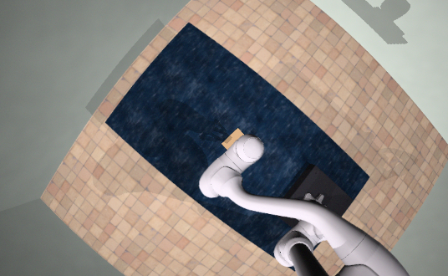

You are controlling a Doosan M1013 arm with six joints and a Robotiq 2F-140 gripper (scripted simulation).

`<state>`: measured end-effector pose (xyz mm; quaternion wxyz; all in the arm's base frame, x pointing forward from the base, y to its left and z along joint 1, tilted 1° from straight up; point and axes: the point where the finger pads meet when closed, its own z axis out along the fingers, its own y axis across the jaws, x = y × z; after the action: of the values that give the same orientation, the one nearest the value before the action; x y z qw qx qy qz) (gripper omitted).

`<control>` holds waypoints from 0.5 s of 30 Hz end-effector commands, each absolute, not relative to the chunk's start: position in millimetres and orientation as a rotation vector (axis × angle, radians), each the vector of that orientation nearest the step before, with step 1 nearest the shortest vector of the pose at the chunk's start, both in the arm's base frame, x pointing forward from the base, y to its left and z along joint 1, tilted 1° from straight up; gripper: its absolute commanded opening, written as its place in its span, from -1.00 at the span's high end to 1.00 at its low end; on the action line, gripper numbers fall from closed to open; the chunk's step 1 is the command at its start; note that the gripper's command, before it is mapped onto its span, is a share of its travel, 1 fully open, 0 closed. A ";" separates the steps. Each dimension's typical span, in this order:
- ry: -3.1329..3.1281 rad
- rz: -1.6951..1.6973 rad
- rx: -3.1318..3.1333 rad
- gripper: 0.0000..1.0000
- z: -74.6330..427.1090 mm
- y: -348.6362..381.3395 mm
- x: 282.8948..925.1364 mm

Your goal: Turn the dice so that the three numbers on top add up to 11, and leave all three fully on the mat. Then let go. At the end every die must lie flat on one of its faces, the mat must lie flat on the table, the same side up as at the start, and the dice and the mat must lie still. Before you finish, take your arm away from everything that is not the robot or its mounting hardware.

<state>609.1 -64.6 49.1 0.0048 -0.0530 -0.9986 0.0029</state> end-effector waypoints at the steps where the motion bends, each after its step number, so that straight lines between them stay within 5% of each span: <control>1: -3.128 0.009 -0.166 0.68 44.7 -64.6 609.0; 15: -3.128 0.009 -0.166 0.68 -4.9 -64.8 608.6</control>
<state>608.4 -64.7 10.1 0.0050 -0.0530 -0.9986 0.0029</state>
